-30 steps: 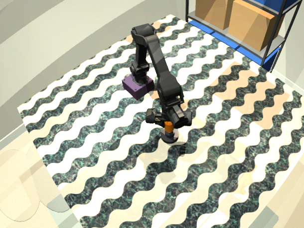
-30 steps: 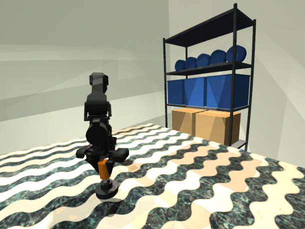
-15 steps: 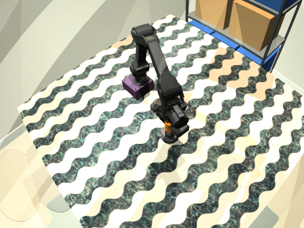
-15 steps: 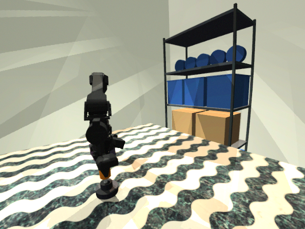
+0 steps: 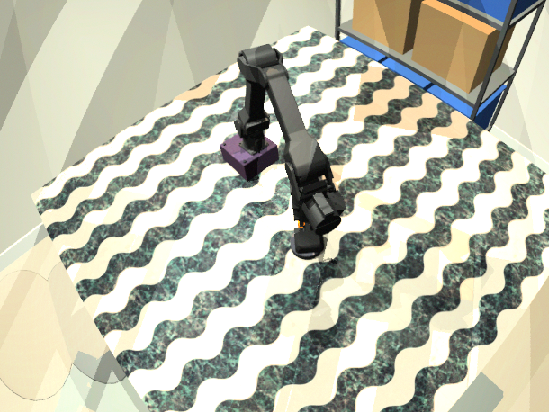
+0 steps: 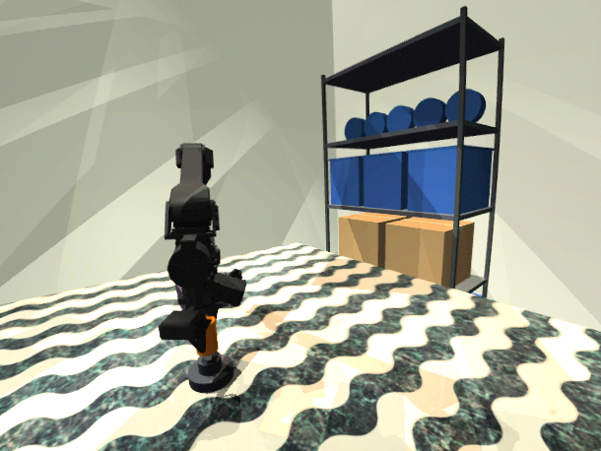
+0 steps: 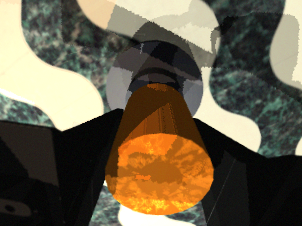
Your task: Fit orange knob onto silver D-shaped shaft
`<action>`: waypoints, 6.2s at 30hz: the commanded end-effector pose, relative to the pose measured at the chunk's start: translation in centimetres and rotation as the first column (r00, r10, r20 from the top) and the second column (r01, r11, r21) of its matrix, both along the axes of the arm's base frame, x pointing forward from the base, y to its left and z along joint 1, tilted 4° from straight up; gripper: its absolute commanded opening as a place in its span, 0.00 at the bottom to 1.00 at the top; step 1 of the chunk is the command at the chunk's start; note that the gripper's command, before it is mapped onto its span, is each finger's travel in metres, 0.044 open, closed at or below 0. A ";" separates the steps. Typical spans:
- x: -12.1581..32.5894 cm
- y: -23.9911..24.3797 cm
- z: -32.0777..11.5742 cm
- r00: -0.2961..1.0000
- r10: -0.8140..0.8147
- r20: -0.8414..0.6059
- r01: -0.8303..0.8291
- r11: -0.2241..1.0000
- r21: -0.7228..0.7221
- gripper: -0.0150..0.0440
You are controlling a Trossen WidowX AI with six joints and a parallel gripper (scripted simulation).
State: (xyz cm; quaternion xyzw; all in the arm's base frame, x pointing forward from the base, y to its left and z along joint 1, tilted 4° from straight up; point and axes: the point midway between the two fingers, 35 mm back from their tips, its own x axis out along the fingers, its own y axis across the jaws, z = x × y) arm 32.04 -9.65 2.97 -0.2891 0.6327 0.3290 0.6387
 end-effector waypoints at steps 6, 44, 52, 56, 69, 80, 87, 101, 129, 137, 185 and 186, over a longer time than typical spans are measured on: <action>0.2 -0.1 0.2 1.000 -0.027 0.004 0.027 1.000 -0.005 0.25; 0.0 0.0 0.4 0.972 -0.234 -0.006 0.234 0.972 -0.008 0.25; 0.3 -0.1 0.0 0.972 -0.234 -0.006 0.234 0.972 -0.009 0.25; 0.2 -0.1 -0.1 0.972 -0.234 -0.006 0.234 0.972 -0.009 0.25; -0.1 0.0 -0.1 0.972 -0.234 -0.006 0.234 0.972 -0.009 0.25; -0.4 0.2 0.2 0.972 -0.234 -0.006 0.234 0.972 -0.008 0.25; -0.6 0.3 0.4 0.919 -0.394 -0.014 0.394 0.919 -0.013 0.25; -0.5 0.4 0.4 0.902 -0.431 -0.016 0.431 0.902 -0.014 0.25; 0.3 -0.2 0.2 0.902 -0.431 -0.015 0.431 0.902 -0.014 0.25; 0.2 -0.1 0.4 0.842 -0.540 -0.020 0.539 0.842 -0.019 0.25; -0.4 0.2 -0.1 0.793 -0.609 -0.023 0.608 0.793 -0.022 0.25; -0.4 0.3 0.1 0.793 -0.609 -0.023 0.608 0.793 -0.022 0.25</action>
